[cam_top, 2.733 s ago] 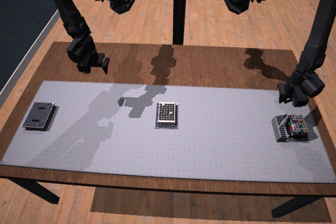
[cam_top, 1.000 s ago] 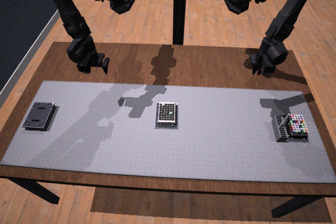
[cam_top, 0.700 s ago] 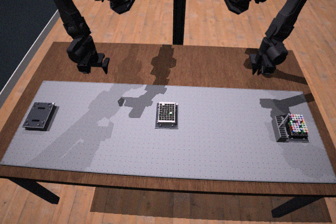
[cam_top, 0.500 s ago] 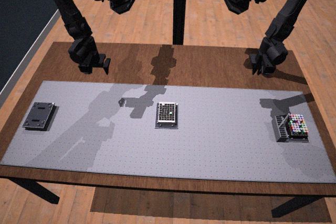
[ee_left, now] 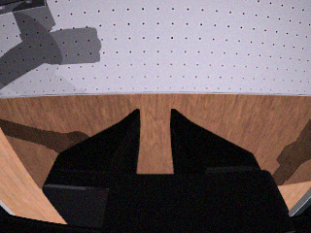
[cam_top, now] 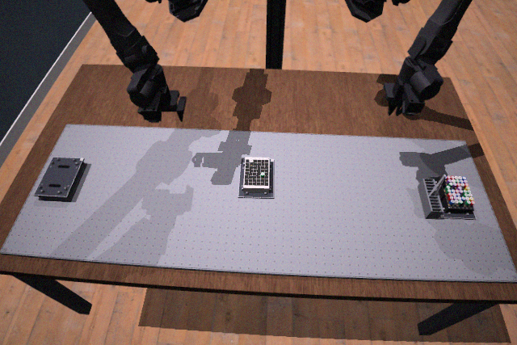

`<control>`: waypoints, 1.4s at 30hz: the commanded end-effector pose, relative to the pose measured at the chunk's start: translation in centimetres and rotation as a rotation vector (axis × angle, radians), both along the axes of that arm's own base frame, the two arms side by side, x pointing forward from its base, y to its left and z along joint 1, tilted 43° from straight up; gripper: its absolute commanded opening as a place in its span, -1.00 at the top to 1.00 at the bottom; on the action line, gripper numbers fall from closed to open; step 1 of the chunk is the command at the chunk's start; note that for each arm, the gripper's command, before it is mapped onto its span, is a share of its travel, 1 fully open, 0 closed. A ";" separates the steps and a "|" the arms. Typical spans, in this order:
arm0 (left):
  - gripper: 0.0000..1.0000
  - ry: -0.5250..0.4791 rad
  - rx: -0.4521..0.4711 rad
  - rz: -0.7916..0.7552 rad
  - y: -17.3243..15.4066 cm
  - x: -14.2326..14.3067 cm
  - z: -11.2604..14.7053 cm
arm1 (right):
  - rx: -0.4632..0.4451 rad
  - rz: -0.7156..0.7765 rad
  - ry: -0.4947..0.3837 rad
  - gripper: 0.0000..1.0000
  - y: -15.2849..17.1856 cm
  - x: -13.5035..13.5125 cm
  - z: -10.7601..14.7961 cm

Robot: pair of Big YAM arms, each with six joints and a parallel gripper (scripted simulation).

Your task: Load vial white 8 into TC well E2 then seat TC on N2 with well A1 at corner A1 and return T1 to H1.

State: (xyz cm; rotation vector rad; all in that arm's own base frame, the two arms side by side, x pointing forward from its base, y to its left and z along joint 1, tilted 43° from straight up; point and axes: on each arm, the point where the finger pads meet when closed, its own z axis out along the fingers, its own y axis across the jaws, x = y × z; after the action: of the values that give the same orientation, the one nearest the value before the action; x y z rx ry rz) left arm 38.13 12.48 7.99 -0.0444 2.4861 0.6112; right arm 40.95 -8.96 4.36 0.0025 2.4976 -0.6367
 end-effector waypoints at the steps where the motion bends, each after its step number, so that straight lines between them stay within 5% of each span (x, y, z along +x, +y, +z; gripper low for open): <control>1: 0.52 -0.015 -0.001 0.009 0.1 0.3 0.4 | 0.015 -0.003 -0.031 -1.00 1.5 1.8 -0.3; 42: 0.52 -0.015 -0.001 0.009 0.1 0.3 0.4 | 0.015 0.001 -0.018 -1.00 11.0 9.2 -9.2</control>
State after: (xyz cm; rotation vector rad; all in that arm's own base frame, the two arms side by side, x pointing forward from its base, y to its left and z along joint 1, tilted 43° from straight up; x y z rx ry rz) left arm 38.13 12.48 7.98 -0.0444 2.4862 0.6112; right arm 49.37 0.56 -4.15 0.0000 2.4940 -0.6341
